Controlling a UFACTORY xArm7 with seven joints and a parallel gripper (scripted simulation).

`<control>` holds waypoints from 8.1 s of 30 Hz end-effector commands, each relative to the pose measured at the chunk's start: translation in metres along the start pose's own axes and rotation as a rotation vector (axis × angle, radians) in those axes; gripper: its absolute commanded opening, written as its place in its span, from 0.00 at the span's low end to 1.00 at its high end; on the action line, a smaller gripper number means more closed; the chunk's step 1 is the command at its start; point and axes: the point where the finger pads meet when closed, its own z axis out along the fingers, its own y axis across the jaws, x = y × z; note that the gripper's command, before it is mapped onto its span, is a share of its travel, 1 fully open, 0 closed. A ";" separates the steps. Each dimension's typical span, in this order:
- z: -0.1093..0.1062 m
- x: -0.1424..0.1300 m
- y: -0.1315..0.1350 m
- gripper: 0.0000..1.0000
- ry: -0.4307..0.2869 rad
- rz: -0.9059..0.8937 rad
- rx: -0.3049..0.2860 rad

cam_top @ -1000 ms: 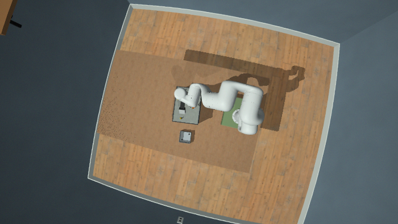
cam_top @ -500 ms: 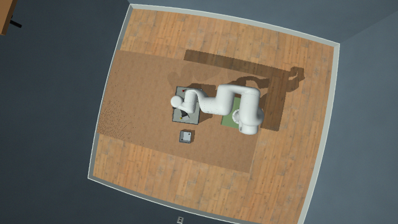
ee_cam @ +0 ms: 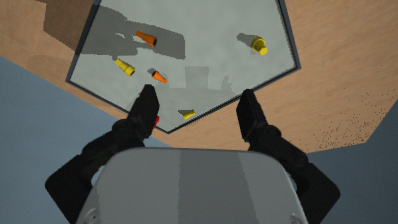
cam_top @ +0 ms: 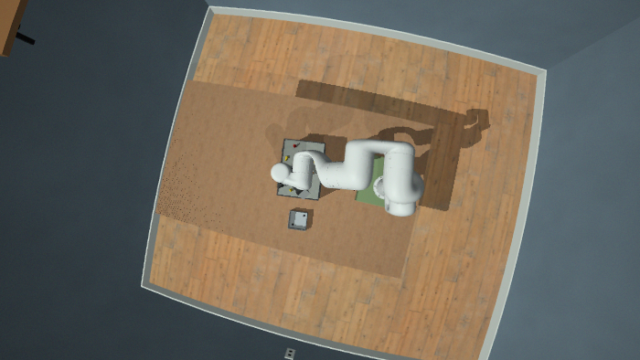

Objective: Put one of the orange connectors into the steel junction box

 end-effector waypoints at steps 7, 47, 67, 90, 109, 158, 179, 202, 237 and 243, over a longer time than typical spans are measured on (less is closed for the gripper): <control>-0.002 0.000 0.003 1.00 -0.002 -0.020 -0.004; -0.002 0.000 0.003 1.00 -0.002 -0.020 -0.004; -0.062 -0.015 -0.017 1.00 0.000 0.430 -0.005; -0.116 -0.021 -0.041 0.00 0.000 0.821 -0.005; -0.116 -0.021 -0.041 0.00 0.000 0.821 -0.005; 0.045 -0.064 -0.090 0.26 0.000 0.690 -0.004; 0.046 -0.065 -0.090 0.26 0.000 0.690 -0.004; 0.062 -0.065 -0.090 0.02 0.000 0.690 -0.004; 0.062 -0.065 -0.090 0.02 0.000 0.690 -0.004; 0.059 -0.065 -0.090 0.02 0.000 0.690 -0.004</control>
